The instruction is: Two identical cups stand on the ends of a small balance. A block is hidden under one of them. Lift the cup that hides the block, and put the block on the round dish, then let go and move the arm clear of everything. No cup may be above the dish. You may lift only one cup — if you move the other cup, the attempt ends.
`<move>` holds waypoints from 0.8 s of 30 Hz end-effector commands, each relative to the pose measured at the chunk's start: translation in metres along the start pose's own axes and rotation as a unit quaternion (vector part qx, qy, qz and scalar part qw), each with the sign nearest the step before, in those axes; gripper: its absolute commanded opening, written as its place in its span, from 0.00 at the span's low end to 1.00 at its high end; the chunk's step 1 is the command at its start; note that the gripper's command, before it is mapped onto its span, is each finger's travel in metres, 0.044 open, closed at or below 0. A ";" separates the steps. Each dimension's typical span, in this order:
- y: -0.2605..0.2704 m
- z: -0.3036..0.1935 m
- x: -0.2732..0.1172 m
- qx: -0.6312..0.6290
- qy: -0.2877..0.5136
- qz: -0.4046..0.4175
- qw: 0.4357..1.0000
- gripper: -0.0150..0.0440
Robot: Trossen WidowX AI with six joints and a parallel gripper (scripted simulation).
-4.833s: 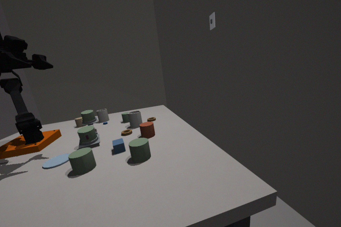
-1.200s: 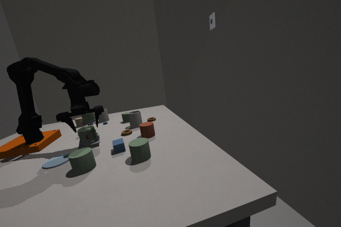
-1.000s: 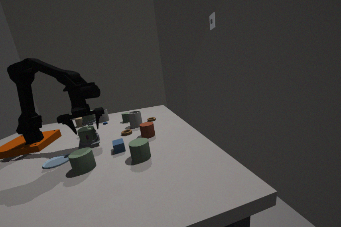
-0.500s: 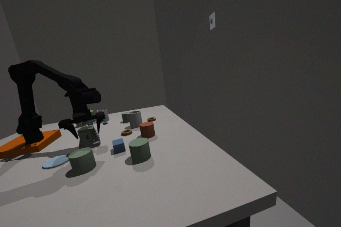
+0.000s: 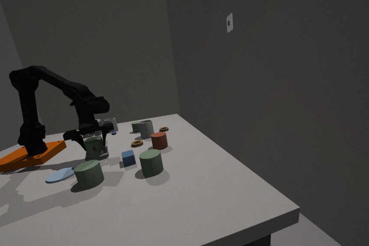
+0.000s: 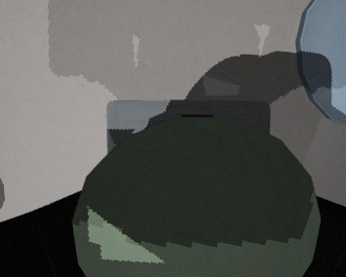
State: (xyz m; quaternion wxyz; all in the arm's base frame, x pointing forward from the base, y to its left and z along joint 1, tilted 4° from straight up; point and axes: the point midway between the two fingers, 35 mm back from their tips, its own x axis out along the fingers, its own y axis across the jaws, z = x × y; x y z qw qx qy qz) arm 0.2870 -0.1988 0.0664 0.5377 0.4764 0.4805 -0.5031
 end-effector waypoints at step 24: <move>0.004 0.003 -0.026 -0.002 -0.001 -0.001 1.000 0.25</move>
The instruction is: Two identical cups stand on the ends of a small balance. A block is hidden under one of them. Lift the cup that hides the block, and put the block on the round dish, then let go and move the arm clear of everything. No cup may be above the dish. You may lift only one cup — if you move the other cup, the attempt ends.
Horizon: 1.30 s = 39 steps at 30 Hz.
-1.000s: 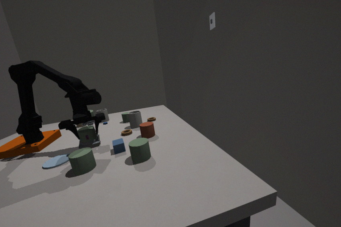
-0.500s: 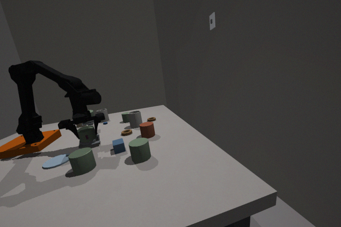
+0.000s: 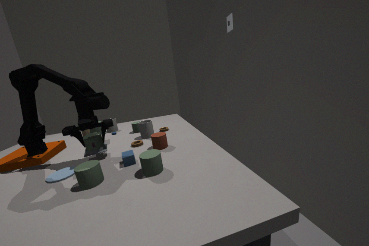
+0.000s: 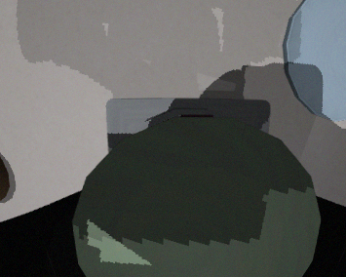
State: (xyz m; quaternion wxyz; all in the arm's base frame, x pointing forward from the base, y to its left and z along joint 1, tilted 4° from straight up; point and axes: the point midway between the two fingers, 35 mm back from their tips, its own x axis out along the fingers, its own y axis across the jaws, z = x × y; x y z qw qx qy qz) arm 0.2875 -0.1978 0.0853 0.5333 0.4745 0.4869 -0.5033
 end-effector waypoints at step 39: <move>0.005 0.004 -0.058 0.000 -0.005 0.006 1.000 0.25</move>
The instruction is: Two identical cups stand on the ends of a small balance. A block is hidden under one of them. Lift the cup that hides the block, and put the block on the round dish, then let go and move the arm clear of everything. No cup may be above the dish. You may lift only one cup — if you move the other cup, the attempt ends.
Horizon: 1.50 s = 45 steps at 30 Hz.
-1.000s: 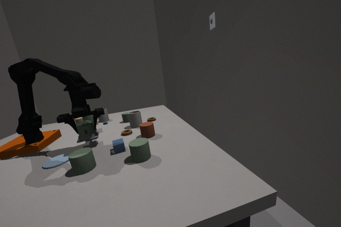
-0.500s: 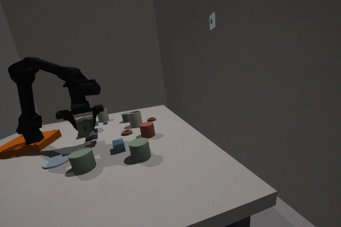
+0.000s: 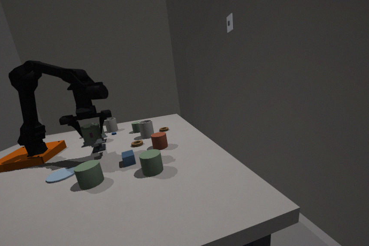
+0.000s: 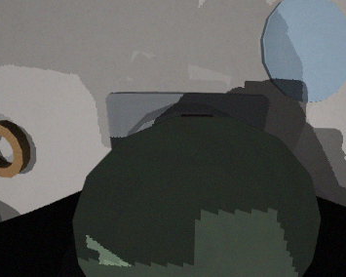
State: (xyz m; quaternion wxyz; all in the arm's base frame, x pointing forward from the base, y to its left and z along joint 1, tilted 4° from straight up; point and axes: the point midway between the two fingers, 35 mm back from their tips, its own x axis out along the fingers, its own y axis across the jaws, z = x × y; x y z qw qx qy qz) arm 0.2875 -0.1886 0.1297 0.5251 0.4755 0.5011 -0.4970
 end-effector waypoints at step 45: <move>-0.005 0.001 -0.060 0.004 -0.014 0.007 1.000 0.25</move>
